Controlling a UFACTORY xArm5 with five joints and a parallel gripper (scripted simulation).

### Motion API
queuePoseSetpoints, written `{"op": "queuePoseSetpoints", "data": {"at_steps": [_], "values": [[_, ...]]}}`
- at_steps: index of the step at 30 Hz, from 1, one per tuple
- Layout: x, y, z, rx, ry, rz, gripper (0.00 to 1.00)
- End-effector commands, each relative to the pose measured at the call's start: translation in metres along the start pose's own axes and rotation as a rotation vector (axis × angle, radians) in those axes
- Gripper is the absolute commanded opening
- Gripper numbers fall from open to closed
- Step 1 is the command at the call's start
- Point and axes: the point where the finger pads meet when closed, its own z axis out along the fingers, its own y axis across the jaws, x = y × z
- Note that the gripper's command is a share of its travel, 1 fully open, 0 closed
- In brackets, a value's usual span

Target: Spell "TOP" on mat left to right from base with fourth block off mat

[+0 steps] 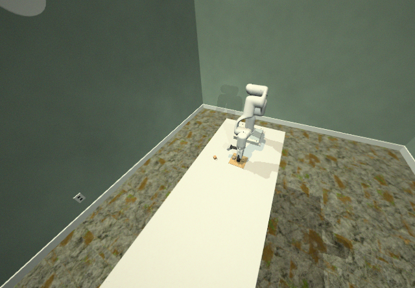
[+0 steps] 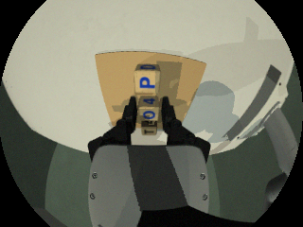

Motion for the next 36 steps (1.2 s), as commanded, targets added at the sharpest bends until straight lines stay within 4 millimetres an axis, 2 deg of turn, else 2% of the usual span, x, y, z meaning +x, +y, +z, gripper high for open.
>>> {"op": "queuePoseSetpoints", "data": {"at_steps": [1, 11, 22, 24, 30, 36], "values": [[0.0, -0.001, -0.001, 0.003, 0.0, 0.0, 0.42], [0.0, -0.001, -0.009, 0.003, 0.0, 0.0, 0.42], [0.001, -0.001, -0.062, 0.004, 0.0, 0.0, 0.42], [0.001, -0.001, -0.062, 0.004, 0.0, 0.0, 0.42], [0.002, -0.001, -0.085, 0.003, 0.0, 0.0, 0.42], [0.002, -0.001, -0.09, 0.003, 0.0, 0.0, 0.42]]}}
